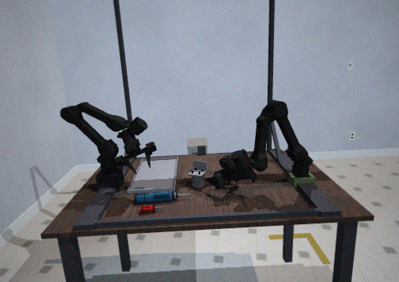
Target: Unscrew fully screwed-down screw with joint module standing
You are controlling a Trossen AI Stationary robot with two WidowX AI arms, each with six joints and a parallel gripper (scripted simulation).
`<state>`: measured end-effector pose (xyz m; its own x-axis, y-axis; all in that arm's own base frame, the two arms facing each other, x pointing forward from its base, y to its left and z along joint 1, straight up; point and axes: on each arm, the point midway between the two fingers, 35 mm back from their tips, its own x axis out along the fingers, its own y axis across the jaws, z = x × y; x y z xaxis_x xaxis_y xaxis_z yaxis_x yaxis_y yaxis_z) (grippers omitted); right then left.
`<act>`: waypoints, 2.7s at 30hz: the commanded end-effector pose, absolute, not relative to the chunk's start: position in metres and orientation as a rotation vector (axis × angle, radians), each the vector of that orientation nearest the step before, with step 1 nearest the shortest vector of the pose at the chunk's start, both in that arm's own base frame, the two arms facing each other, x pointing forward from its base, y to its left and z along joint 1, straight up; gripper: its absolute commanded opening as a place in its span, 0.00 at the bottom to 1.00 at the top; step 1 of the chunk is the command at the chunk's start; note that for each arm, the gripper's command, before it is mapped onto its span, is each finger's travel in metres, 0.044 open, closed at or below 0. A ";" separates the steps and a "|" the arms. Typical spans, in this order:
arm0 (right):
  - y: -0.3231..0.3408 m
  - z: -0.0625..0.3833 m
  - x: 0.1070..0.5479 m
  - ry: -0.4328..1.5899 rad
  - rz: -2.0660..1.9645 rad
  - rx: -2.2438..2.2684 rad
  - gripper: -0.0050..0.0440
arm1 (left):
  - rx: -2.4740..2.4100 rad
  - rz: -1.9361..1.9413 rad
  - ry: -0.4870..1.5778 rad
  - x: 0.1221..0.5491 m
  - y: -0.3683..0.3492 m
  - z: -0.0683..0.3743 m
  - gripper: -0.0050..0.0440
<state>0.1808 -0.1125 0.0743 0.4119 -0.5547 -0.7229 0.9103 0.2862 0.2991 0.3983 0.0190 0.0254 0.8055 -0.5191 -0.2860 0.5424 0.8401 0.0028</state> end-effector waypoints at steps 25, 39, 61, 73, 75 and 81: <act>-0.153 0.040 0.233 0.278 -1.821 1.716 0.72 | 0.098 -0.596 0.252 0.402 0.021 0.028 0.89; -0.175 0.020 0.247 0.090 -2.123 2.148 0.72 | 0.098 -0.596 0.252 0.402 0.021 0.028 0.89; -0.171 -0.017 0.243 0.084 -2.184 2.186 0.72 | 0.093 -0.595 0.255 0.427 0.005 0.019 0.89; -0.173 -0.029 0.246 0.076 -2.169 2.193 0.64 | 0.091 -0.595 0.254 0.455 -0.015 0.010 0.89; -0.174 -0.027 0.247 0.071 -2.161 2.197 0.60 | 0.090 -0.595 0.254 0.459 -0.018 0.008 0.89; -0.175 -0.026 0.247 0.068 -2.161 2.194 0.56 | 0.090 -0.595 0.254 0.464 -0.021 0.006 0.89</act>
<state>0.2429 -0.1730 -0.0312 -0.0019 -0.0013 -1.0000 0.0744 -0.9972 0.0012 0.4552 -0.0200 -0.0001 0.7890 -0.5478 -0.2782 0.5689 0.8224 -0.0055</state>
